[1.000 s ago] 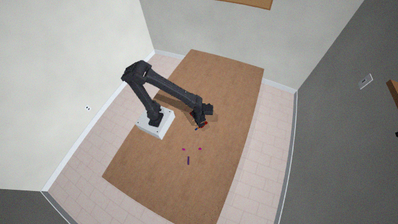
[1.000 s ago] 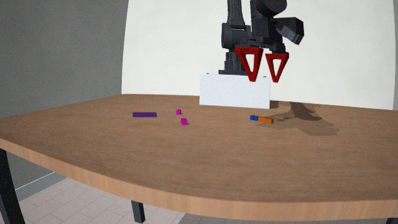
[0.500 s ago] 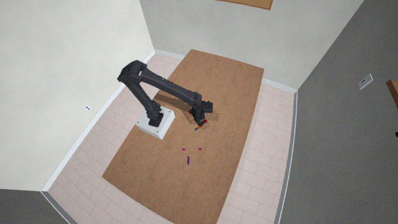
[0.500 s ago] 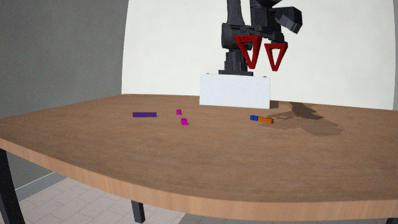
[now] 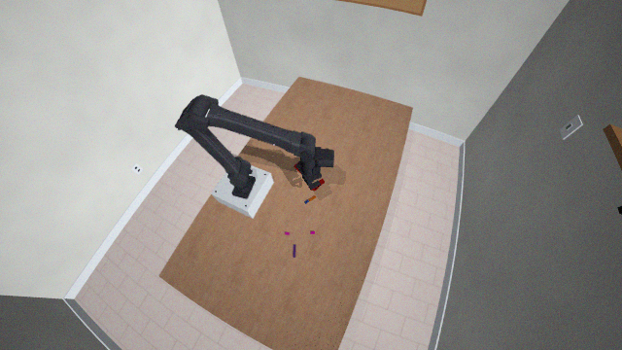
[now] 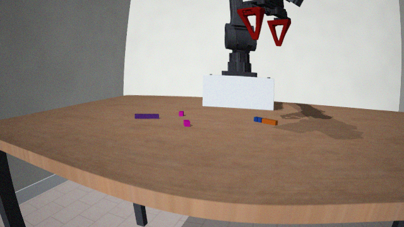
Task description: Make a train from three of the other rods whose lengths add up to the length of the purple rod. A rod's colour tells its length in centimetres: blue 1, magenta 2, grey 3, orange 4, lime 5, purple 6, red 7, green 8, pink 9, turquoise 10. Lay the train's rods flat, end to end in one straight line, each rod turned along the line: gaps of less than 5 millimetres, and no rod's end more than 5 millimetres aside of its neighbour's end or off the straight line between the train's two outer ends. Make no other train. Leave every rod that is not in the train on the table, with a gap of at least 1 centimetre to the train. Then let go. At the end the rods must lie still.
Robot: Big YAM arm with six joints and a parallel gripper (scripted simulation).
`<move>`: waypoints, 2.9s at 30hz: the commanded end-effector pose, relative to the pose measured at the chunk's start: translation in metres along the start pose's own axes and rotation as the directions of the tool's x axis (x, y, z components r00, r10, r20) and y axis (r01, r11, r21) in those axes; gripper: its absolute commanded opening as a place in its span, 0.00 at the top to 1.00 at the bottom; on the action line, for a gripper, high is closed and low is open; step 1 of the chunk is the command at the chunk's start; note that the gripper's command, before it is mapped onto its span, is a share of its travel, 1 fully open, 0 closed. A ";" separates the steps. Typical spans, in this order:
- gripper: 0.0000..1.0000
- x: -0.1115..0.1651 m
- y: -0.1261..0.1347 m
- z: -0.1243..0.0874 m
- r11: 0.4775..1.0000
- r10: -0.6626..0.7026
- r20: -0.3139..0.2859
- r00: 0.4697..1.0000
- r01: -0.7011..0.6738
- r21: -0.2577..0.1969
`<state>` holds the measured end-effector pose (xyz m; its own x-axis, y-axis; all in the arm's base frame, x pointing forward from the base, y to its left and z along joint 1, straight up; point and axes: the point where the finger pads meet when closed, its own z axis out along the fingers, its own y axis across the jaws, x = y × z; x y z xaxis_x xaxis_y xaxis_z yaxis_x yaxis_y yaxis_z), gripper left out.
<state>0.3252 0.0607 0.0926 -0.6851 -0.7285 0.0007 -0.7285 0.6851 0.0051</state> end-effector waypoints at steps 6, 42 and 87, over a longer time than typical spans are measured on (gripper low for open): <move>0.00 -0.021 -0.014 -0.031 0.999 0.006 0.046 0.999 -0.007 0.036; 0.00 -0.022 -0.014 -0.031 0.999 0.006 0.049 0.999 -0.007 0.037; 0.00 -0.022 -0.014 -0.031 0.999 0.006 0.049 0.999 -0.007 0.037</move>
<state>0.3250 0.0606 0.0967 -0.6850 -0.7285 0.0049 -0.7284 0.6851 0.0081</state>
